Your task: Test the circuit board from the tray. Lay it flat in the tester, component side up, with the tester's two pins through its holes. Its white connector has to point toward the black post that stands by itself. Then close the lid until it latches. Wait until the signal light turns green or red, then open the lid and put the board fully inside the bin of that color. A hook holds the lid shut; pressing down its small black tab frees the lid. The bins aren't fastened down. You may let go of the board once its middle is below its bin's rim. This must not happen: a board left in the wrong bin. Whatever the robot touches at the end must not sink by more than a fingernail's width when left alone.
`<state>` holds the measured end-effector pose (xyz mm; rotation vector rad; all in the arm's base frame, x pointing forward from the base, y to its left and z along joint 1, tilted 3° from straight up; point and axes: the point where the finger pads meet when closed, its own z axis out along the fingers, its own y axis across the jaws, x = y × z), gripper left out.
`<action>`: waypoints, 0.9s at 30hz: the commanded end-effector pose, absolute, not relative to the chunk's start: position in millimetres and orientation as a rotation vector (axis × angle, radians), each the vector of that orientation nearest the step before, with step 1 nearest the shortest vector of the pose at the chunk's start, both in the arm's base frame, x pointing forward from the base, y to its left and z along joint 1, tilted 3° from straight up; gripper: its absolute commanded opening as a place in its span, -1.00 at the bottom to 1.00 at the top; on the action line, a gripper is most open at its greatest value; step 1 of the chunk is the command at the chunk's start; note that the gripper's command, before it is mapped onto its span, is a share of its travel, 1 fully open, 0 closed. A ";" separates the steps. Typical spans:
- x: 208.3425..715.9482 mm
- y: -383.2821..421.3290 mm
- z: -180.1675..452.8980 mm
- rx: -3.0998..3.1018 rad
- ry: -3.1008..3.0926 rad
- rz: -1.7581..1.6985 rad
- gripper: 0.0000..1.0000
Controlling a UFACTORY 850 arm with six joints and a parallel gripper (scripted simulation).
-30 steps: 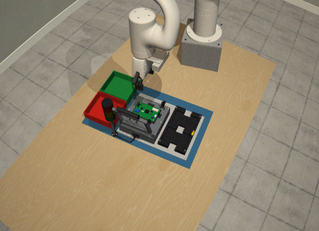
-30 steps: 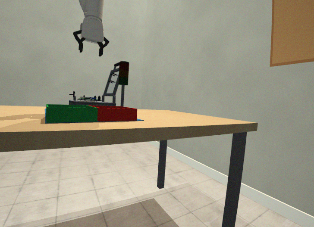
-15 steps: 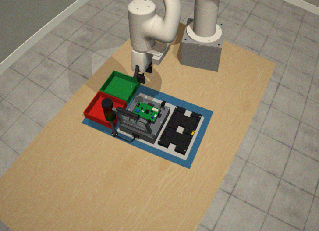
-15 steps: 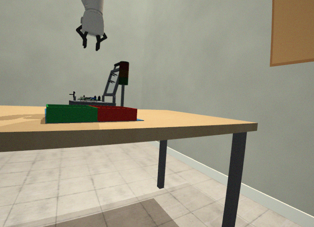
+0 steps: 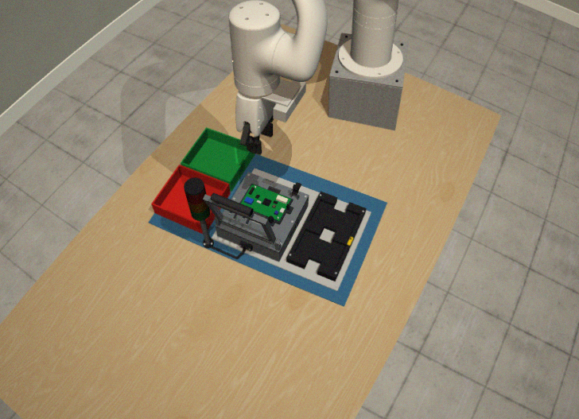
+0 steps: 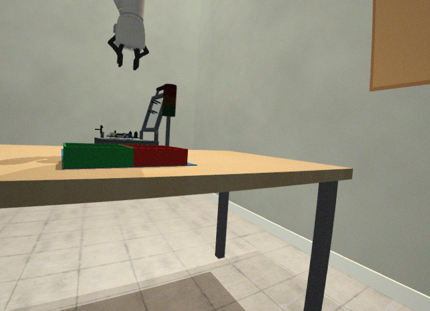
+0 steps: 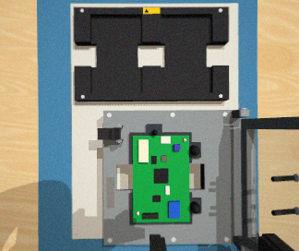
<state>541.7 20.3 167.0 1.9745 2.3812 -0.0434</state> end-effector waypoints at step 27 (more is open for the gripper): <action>675.2 45.6 169.2 1.974 2.380 -0.042 0.03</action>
